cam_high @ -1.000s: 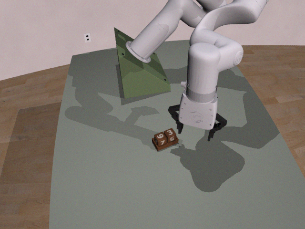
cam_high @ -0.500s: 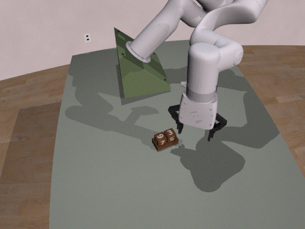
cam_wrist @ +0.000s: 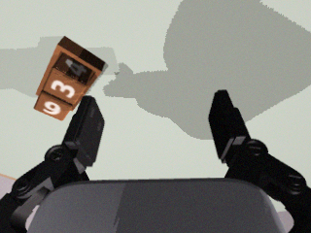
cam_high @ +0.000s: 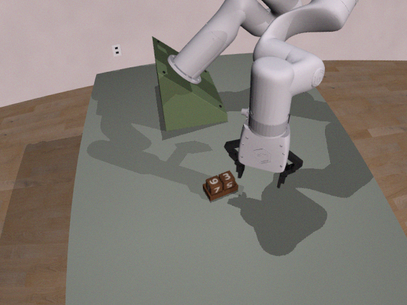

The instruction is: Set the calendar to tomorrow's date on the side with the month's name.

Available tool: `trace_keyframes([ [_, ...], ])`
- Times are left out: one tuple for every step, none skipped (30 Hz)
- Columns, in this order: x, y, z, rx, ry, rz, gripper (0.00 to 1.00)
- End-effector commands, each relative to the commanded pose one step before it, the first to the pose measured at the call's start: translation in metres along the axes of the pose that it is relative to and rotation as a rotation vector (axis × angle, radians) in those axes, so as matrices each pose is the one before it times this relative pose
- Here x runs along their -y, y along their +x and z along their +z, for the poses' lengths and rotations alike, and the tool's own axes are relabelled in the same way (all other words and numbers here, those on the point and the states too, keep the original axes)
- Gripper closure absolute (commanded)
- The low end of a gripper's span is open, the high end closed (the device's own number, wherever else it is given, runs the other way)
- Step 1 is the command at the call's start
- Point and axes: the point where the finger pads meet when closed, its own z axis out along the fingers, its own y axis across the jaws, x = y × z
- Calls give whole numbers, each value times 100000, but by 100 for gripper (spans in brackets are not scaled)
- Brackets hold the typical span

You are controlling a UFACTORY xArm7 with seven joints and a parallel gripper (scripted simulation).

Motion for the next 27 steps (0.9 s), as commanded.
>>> trace_keyframes([
  [-25,-146,-168,421,-150,40,0],
  [0,0,0,0,0,0,0],
  [0,0,0,0,0,0,0],
  [0,0,0,0,0,0,0],
  [0,0,0,0,0,0,0],
  [0,0,0,0,0,0,0],
  [0,0,0,0,0,0,0],
  [0,0,0,0,0,0,0],
  [0,0,0,0,0,0,0],
  [0,0,0,0,0,0,0],
  [0,0,0,0,0,0,0],
  [0,0,0,0,0,0,0],
  [0,0,0,0,0,0,0],
  [0,0,0,0,0,0,0],
  [0,0,0,0,0,0,0],
  [0,0,0,0,0,0,0],
  [0,0,0,0,0,0,0],
  [0,0,0,0,0,0,0],
  [0,0,0,0,0,0,0],
  [0,0,0,0,0,0,0],
  [2,-2,0,0,0,123,0],
  [10,-9,0,0,0,743,0],
  [23,-21,0,-1,-1,1692,0],
  [35,-34,0,-1,-1,2704,0],
  [46,-47,0,-1,-1,3574,0],
  [51,-56,0,0,0,4154,0],
  [51,-61,0,1,0,4357,0],
])
